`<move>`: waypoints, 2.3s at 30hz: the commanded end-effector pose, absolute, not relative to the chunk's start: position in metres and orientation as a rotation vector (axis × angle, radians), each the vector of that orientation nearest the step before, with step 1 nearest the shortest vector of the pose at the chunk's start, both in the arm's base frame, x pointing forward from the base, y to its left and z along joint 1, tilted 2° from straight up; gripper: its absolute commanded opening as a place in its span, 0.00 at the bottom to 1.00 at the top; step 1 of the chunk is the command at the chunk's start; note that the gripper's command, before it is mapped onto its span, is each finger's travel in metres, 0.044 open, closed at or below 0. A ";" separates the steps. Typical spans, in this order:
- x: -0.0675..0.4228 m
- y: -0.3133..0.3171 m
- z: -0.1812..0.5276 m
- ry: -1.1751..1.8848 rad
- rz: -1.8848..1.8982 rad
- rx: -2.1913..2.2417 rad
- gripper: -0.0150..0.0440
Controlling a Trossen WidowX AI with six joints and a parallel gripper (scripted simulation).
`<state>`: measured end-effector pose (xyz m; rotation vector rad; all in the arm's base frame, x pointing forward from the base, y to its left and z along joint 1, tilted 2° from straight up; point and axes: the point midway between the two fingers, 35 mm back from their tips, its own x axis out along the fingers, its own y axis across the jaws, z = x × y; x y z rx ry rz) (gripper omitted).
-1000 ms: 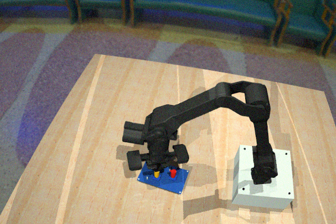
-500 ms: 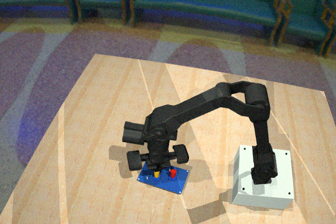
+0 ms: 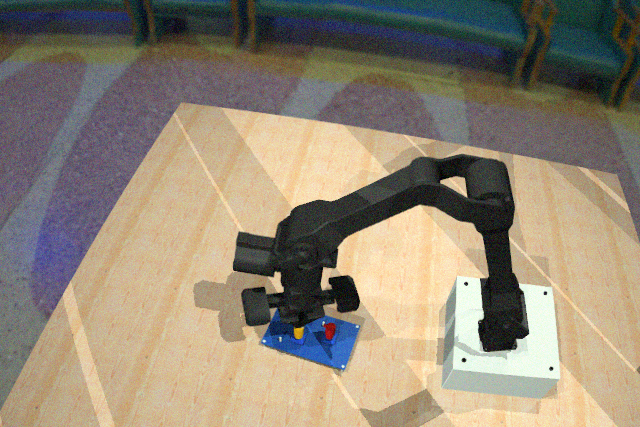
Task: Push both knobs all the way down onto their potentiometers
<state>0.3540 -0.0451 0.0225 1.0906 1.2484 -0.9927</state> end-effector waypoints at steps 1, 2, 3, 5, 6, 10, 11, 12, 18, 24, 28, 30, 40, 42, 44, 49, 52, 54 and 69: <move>0.356 -0.044 0.003 1.267 -1.005 1.094 0.25; 0.356 -0.044 0.003 1.267 -1.005 1.094 0.25; 0.356 -0.044 0.003 1.267 -1.005 1.094 0.25; 0.356 -0.044 0.003 1.267 -1.005 1.094 0.25; 0.356 -0.044 0.003 1.267 -1.005 1.094 0.25; 0.356 -0.044 0.003 1.267 -1.005 1.094 0.25; 0.356 -0.044 0.003 1.267 -1.005 1.094 0.25; 0.356 -0.044 0.003 1.267 -1.005 1.094 0.25; 0.356 -0.044 0.003 1.267 -1.005 1.094 0.25; 0.356 -0.044 0.002 1.267 -1.005 1.094 0.25; 0.356 -0.044 0.002 1.267 -1.005 1.094 0.25; 0.356 -0.044 0.002 1.267 -1.005 1.094 0.25; 0.356 -0.044 0.015 1.267 -1.004 1.094 0.25; 0.356 -0.044 0.019 1.267 -1.004 1.094 0.25; 0.356 -0.044 0.022 1.267 -1.004 1.094 0.25; 0.355 -0.045 0.030 1.267 -1.004 1.094 0.25; 0.355 -0.045 0.034 1.267 -1.004 1.094 0.25; 0.355 -0.045 0.037 1.267 -1.004 1.094 0.25; 0.351 -0.045 0.039 1.275 -1.011 1.083 0.61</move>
